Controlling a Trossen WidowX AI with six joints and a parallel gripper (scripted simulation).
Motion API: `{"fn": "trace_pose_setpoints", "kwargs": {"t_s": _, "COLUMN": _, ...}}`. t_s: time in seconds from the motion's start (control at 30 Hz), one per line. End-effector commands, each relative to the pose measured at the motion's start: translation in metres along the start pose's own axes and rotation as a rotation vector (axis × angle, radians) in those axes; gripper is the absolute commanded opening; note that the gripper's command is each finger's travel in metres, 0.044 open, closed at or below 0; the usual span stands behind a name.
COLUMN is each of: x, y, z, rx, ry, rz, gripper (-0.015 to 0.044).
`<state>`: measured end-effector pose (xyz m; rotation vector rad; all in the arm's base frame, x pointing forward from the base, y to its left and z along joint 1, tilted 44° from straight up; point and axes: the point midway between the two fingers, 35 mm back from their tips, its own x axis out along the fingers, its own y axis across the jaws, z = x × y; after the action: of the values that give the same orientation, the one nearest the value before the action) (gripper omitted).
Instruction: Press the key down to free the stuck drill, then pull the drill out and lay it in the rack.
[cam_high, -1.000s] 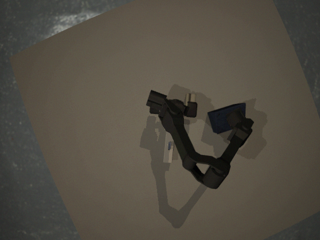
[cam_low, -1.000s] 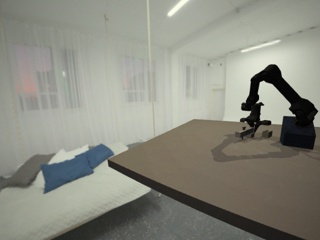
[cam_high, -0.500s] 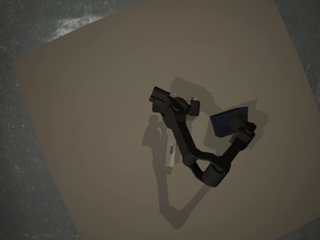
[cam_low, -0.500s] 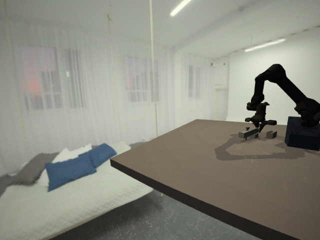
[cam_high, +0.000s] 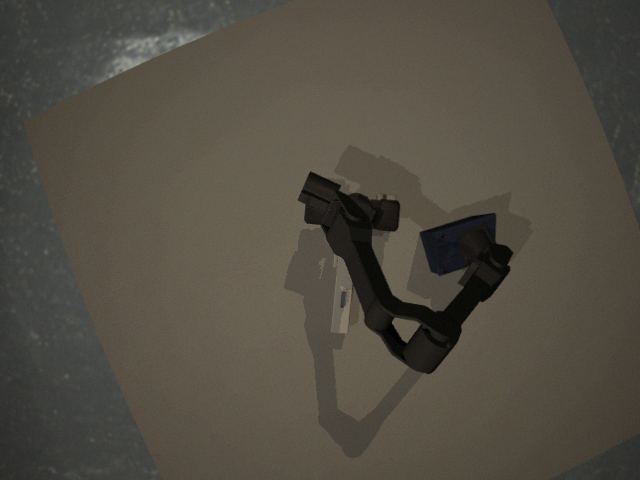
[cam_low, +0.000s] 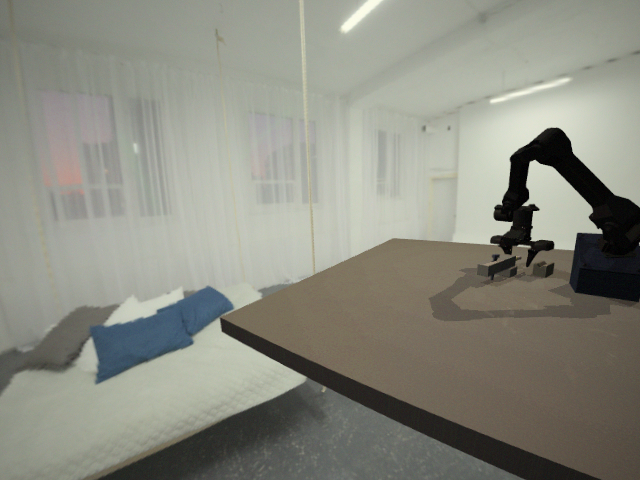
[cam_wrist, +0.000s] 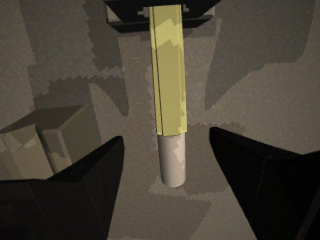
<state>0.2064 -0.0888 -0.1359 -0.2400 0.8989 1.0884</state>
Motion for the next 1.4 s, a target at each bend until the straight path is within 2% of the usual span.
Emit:
{"fn": "trace_pose_setpoints", "kwargs": {"t_s": 0.0, "x": 0.001, "y": 0.0, "z": 0.003, "rx": 0.002, "ry": -0.002, "rz": -0.005, "gripper": 0.0394}}
{"fn": "trace_pose_setpoints", "kwargs": {"t_s": 0.07, "x": 0.002, "y": 0.0, "z": 0.004, "rx": 0.002, "ry": -0.002, "rz": -0.005, "gripper": 0.044}}
{"fn": "trace_pose_setpoints", "kwargs": {"t_s": 1.2, "x": 0.006, "y": -0.001, "z": 0.017, "rx": 0.002, "ry": -0.003, "rz": -0.005, "gripper": 0.044}}
{"fn": "trace_pose_setpoints", "kwargs": {"t_s": 1.37, "x": 0.006, "y": -0.001, "z": 0.014, "rx": -0.002, "ry": 0.001, "rz": -0.007, "gripper": 0.0309}}
